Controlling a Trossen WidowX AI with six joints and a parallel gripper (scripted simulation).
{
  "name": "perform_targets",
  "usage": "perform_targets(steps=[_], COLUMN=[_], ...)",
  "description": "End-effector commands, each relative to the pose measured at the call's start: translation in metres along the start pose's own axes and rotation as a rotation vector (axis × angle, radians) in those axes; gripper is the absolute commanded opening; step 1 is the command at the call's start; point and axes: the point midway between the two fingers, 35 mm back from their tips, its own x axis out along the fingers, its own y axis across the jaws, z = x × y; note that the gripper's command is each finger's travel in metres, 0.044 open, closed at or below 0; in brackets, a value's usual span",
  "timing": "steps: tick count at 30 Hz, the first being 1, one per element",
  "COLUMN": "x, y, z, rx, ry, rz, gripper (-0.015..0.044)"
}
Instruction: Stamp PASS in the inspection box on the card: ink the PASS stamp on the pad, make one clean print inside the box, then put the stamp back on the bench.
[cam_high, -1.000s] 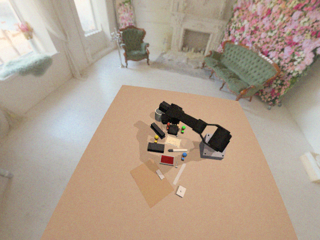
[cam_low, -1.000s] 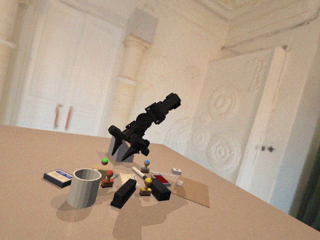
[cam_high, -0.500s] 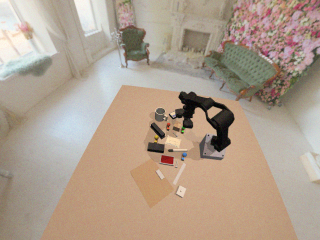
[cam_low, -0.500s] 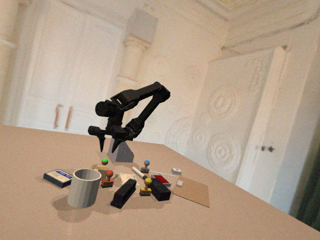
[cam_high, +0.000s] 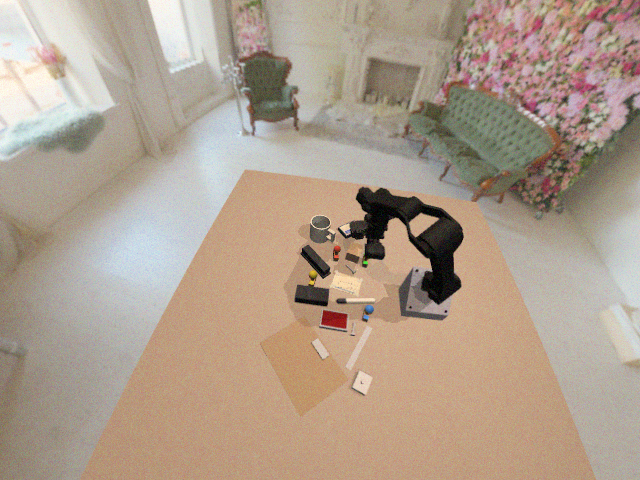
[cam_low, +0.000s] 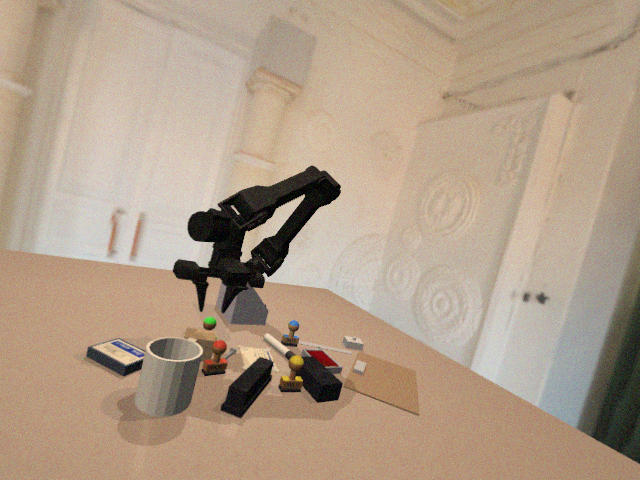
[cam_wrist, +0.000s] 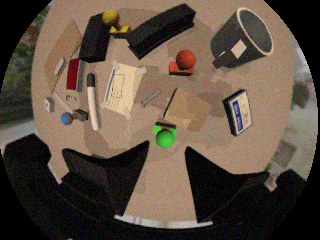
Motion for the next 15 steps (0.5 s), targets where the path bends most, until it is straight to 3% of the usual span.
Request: perform_targets(steps=[1,15], x=[0.008,0.031], y=[0.0,0.001], z=[0.0,0.0], rx=[0.006,0.006], ry=[-0.001,-0.002], rz=[0.004,0.005], gripper=[0.0222,0.0222])
